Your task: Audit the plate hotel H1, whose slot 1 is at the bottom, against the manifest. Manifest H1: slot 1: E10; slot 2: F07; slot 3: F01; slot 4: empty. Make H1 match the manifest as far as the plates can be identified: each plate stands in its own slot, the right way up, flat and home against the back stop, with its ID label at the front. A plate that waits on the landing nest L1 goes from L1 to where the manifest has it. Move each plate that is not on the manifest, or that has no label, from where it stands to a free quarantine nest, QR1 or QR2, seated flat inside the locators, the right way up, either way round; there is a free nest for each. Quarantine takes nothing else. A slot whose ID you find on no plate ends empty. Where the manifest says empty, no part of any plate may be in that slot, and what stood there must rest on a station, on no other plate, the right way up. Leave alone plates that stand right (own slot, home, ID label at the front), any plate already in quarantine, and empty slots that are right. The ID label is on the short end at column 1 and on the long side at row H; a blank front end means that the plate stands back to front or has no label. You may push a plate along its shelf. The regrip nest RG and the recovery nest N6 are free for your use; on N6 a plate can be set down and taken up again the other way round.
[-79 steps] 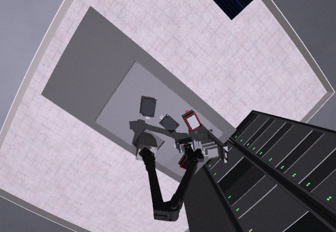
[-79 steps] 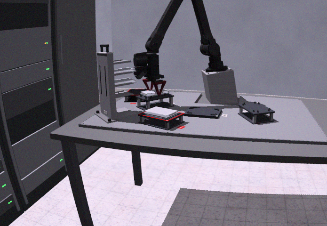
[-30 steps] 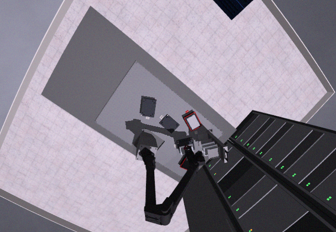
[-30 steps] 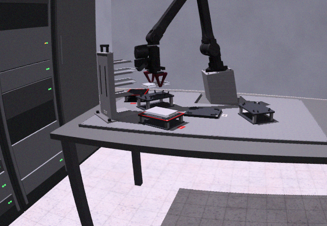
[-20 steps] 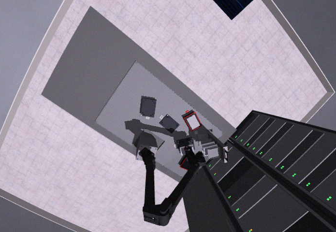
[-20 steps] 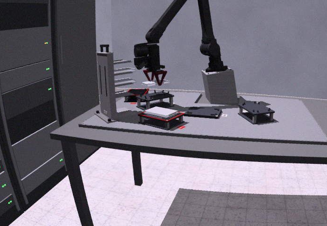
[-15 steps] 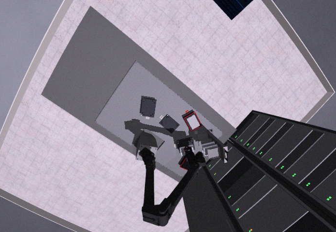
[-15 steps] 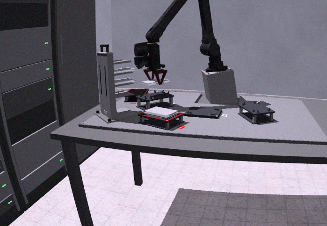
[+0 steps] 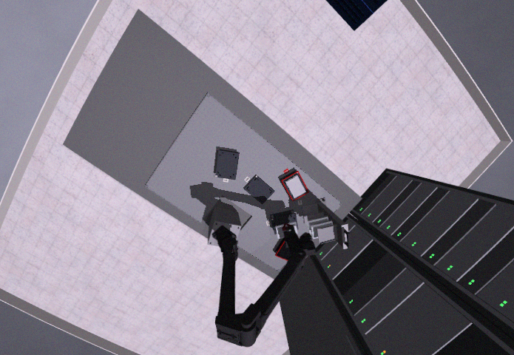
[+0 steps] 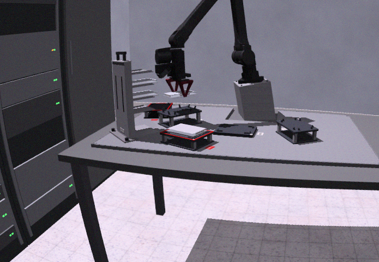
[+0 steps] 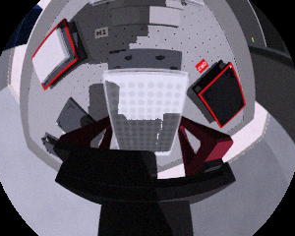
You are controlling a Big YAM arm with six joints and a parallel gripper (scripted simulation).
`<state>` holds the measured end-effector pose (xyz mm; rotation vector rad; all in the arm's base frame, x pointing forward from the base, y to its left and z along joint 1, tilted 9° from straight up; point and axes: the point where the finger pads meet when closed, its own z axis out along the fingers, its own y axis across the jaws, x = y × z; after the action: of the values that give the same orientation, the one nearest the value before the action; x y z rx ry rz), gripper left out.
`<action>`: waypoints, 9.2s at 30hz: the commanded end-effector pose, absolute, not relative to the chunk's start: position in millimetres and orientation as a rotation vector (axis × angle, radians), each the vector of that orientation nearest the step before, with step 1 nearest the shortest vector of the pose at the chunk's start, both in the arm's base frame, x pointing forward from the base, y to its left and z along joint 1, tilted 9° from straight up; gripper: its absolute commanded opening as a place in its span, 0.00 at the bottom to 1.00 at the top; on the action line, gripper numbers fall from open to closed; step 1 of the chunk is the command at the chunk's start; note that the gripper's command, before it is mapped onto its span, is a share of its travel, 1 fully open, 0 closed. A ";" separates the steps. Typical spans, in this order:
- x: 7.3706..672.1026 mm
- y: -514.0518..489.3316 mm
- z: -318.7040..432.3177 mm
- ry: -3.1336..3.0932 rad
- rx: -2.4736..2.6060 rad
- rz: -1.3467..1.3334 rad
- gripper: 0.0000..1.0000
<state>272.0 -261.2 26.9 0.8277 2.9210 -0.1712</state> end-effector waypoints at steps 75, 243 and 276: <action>289.7 -211.0 143.4 2.964 0.494 -0.218 0.86; 313.7 9.0 -4.8 2.158 -2.337 -0.244 0.86; 327.4 4.1 -47.6 2.154 -2.317 -0.267 0.86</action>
<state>315.3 1.4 -55.1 -2.3345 2.1747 -0.2401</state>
